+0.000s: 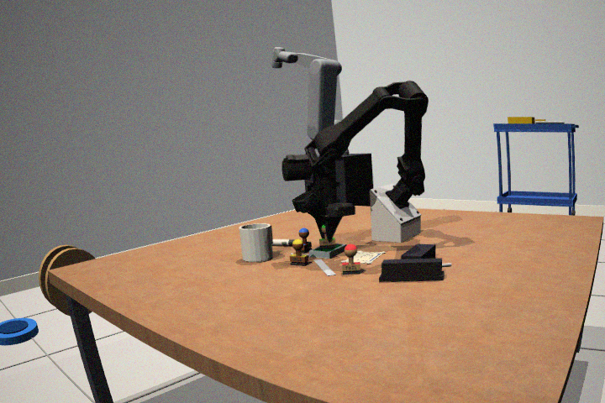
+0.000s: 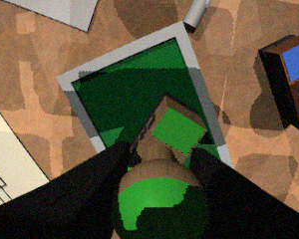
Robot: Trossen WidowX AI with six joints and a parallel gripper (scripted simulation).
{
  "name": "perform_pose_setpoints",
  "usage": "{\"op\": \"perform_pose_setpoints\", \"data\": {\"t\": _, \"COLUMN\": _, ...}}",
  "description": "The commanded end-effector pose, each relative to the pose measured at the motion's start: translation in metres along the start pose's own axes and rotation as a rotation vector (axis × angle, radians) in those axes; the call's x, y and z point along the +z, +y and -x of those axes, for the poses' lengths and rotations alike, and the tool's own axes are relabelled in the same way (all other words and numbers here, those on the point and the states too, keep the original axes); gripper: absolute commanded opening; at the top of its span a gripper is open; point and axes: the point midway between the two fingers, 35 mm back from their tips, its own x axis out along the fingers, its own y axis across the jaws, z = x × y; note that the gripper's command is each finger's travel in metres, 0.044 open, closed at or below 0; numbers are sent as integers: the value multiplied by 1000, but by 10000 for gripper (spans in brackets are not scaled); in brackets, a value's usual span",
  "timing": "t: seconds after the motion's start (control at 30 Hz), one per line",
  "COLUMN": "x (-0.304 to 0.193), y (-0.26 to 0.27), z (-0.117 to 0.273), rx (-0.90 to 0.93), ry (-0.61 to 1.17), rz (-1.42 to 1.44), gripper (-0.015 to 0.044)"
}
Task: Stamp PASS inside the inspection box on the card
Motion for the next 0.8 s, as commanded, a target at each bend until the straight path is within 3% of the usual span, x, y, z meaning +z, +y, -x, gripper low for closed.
{"op": "perform_pose_setpoints", "data": {"t": 0.0, "x": -1, "y": 0, "z": -2, "rx": 4, "ry": 3, "rz": -3, "gripper": 0}}
{"op": "perform_pose_setpoints", "data": {"t": 0.77, "x": -2, "y": 0, "z": -5, "rx": 4, "ry": 3, "rz": -3, "gripper": 0}}
